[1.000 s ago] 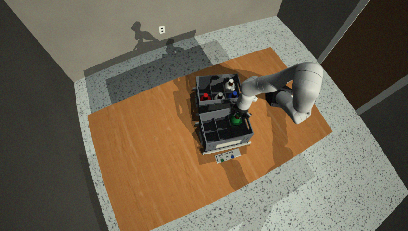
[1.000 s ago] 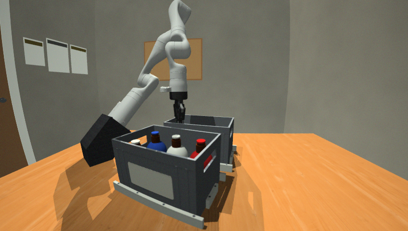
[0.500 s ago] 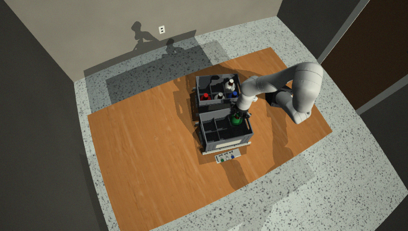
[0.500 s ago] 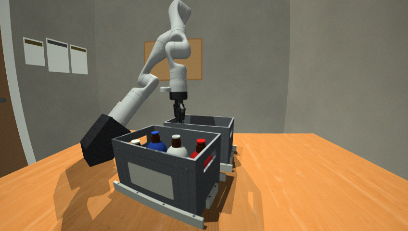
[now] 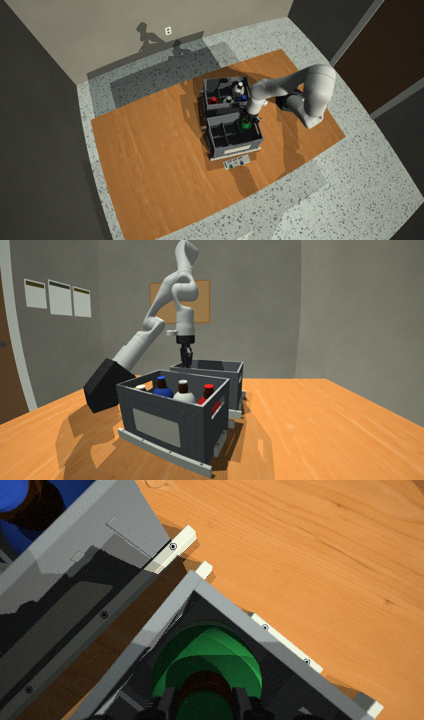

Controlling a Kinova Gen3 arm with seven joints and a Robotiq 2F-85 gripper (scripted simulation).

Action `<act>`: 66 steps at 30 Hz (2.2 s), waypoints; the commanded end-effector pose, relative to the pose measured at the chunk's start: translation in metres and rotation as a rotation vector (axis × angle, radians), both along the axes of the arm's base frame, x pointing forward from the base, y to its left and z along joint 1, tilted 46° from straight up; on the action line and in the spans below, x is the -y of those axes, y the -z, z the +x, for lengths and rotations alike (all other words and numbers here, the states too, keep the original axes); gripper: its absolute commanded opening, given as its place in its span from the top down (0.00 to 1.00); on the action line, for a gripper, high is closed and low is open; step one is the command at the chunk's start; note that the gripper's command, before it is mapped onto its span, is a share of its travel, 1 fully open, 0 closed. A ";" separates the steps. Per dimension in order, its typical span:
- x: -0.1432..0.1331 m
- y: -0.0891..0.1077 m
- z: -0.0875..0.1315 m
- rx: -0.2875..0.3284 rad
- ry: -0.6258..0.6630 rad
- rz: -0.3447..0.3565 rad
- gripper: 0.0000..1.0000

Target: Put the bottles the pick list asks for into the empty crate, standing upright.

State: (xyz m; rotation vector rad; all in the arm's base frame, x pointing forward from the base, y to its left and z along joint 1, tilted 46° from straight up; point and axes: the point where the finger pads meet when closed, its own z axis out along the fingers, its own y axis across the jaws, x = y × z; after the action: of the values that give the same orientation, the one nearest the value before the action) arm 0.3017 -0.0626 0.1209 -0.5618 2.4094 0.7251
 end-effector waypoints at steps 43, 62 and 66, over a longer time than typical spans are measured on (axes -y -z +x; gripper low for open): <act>-0.002 0.003 0.002 0.001 0.000 0.001 0.33; -0.002 0.003 0.002 0.001 0.000 0.001 0.33; -0.002 0.003 0.002 0.001 0.000 0.001 0.33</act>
State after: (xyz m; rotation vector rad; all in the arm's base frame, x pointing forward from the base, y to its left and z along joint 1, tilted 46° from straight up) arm 0.3032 -0.0611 0.1186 -0.5597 2.4097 0.7235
